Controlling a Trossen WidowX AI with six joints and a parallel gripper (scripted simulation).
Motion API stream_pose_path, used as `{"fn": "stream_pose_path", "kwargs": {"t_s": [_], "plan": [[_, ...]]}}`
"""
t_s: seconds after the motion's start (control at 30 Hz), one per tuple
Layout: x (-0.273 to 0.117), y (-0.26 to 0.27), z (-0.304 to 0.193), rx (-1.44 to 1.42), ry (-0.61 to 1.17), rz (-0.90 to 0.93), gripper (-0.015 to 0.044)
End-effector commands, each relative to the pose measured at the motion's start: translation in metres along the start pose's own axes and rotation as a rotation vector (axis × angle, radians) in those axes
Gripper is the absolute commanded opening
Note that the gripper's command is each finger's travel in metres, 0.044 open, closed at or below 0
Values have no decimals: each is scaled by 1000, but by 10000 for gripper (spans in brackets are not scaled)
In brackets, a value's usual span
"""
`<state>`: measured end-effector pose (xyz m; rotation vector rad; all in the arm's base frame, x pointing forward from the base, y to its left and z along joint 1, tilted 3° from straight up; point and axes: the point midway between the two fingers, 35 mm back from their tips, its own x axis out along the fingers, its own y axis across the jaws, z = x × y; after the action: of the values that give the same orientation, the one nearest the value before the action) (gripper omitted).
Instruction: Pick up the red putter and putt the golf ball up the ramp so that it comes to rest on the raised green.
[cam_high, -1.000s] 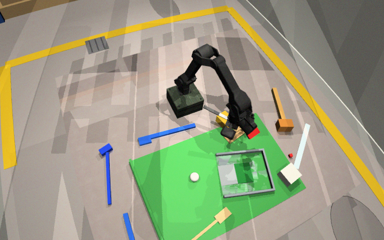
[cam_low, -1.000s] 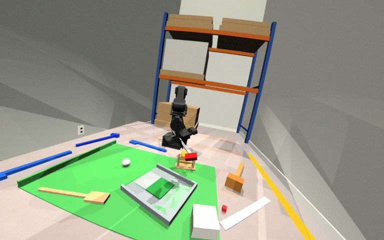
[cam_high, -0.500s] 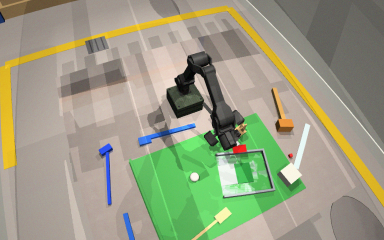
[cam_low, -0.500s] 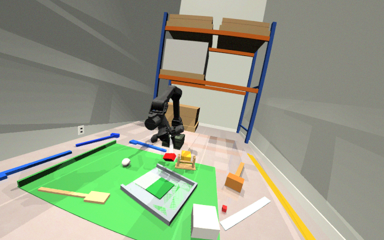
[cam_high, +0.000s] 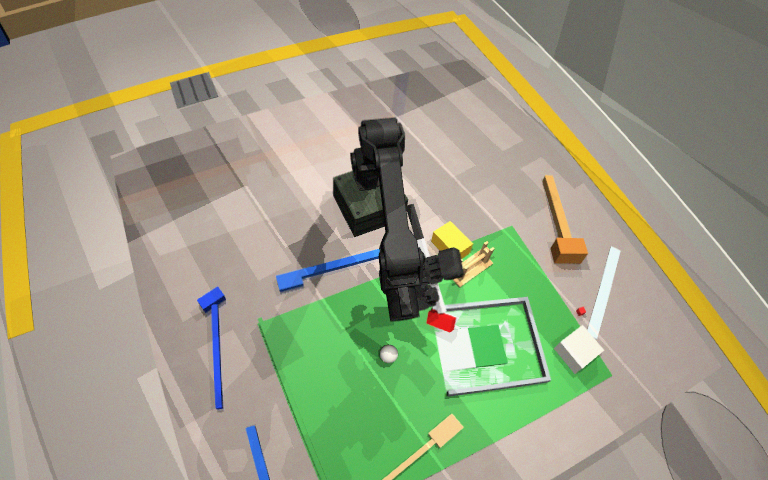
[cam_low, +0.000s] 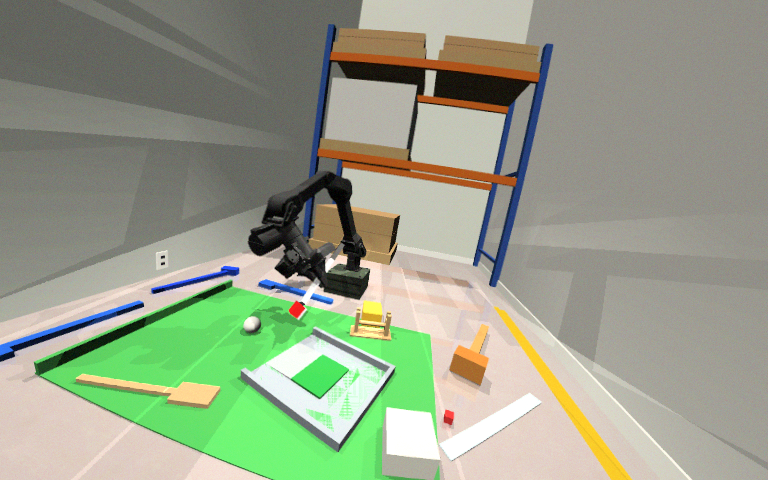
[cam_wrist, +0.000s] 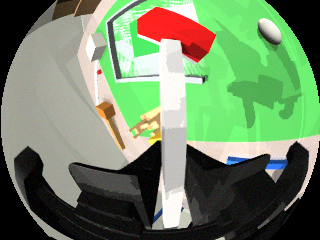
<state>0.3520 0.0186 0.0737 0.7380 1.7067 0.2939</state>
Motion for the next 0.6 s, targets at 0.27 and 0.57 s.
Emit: {"fn": "stream_pose_path", "kwargs": {"t_s": [0.27, 0.57], "plan": [[-51, -34, 19, 382, -63, 219, 0], [-90, -64, 27, 638, -96, 387, 0]]}}
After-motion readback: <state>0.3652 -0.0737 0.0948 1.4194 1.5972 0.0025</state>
